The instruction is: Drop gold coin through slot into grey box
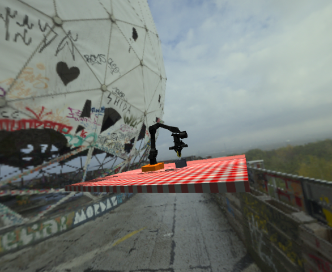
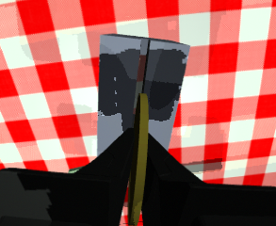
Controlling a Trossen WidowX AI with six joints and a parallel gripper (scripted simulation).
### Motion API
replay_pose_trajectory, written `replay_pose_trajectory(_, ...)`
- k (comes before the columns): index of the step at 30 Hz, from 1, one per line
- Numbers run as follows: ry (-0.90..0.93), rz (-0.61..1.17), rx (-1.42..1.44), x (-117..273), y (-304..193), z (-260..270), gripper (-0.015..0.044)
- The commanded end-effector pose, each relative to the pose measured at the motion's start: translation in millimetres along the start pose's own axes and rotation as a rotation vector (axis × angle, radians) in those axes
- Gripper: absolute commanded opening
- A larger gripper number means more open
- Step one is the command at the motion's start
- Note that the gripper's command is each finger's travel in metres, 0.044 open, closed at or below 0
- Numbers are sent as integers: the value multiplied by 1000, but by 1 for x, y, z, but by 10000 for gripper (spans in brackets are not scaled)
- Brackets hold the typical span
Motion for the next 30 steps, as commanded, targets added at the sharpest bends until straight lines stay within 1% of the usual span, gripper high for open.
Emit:
replay_pose_trajectory(1,2,-1,-2,0,-2,0,0)
replay_pose_trajectory(30,3,0,-4,1,3,-2,0)
Point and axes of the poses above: the point midway between the two fingers, 35 mm back from their tips, its own x axis back along the fingers, its own z axis across the jaws, y = z × x, the point moved 9 cm from there along x, back along the fingers, and after that the axes turned 4 degrees about x, right-handed, at the moved point
